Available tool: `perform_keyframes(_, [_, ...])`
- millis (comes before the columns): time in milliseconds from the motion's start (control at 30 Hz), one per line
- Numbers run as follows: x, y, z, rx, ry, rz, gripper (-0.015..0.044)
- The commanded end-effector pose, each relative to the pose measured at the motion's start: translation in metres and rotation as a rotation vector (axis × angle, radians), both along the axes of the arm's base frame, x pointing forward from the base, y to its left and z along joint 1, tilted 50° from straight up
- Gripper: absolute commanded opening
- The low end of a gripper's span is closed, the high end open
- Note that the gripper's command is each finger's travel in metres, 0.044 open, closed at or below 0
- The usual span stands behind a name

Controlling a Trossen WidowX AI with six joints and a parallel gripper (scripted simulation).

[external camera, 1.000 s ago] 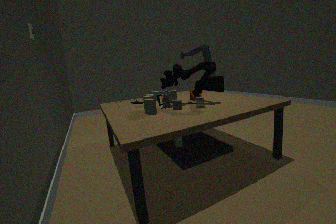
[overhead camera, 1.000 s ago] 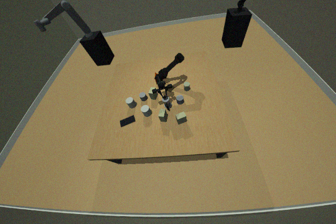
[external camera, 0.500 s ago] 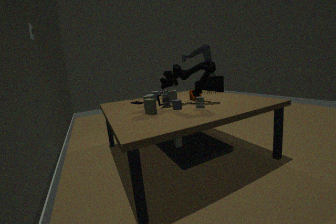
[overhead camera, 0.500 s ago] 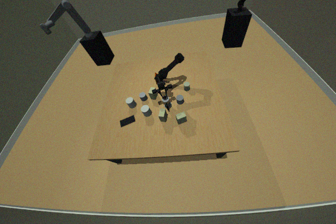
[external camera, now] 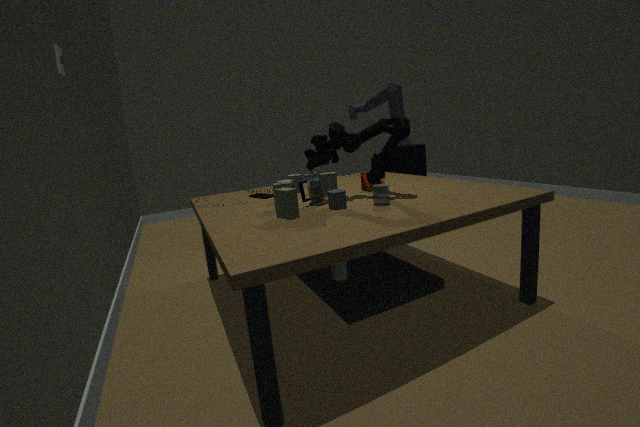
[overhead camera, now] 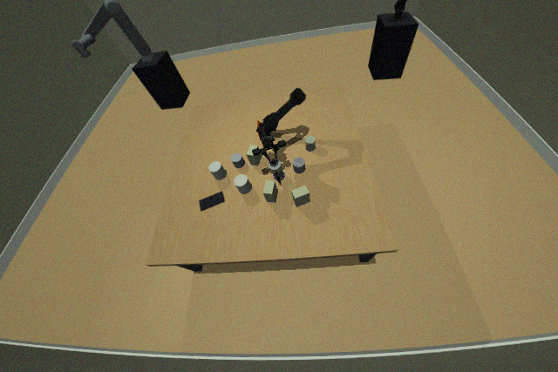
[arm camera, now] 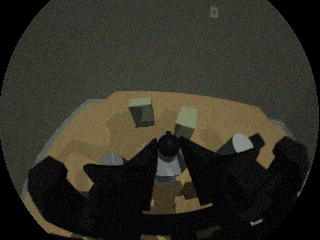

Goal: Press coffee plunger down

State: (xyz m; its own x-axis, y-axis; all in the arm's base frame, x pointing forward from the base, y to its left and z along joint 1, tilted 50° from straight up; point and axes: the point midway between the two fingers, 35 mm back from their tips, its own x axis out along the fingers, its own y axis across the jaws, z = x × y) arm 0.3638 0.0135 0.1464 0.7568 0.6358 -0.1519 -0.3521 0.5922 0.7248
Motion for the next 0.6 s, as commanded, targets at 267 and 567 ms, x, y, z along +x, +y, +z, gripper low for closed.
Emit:
perform_keyframes(267, [-0.0001, 0.0000, -0.0001, 0.000, 0.001, 0.000, 0.0244])
perform_keyframes(567, [-0.0001, 0.0000, -0.0001, 0.000, 0.001, 0.000, 0.0440])
